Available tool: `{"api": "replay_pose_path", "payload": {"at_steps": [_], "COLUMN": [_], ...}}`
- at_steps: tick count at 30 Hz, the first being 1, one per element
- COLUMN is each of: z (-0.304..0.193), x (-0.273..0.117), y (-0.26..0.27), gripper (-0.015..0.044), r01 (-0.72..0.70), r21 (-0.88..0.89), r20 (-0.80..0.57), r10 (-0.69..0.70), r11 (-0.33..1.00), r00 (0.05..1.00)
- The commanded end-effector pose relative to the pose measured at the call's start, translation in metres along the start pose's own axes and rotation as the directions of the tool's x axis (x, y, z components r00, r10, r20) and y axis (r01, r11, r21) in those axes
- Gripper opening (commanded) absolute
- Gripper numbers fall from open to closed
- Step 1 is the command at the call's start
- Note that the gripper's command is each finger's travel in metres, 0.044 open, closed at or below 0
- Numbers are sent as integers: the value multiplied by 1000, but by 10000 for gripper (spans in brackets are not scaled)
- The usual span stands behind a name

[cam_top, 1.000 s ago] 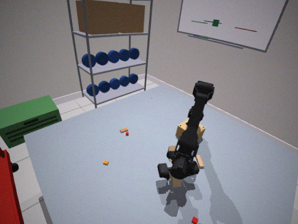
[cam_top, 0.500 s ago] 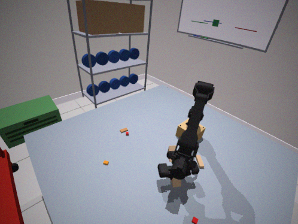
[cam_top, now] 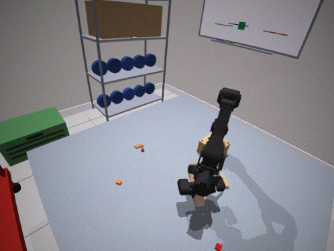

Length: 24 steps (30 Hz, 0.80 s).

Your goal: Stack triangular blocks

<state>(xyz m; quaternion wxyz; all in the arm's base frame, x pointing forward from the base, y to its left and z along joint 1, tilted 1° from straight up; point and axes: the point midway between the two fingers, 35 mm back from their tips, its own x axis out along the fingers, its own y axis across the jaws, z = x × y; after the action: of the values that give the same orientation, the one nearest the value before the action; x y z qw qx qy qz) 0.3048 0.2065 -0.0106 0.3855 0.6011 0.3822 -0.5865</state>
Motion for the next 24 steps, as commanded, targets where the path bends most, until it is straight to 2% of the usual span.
{"api": "replay_pose_path", "payload": {"at_steps": [1, 9, 24], "z": [0, 0, 0], "x": [0, 0, 0], "y": [0, 0, 0], "gripper": [0, 0, 0], "r01": [-1, -2, -2], "r21": [-21, -56, -465], "r20": [-2, -2, -4], "r10": [1, 2, 0], "r11": [1000, 998, 885], "r00": [1000, 1000, 1000]}}
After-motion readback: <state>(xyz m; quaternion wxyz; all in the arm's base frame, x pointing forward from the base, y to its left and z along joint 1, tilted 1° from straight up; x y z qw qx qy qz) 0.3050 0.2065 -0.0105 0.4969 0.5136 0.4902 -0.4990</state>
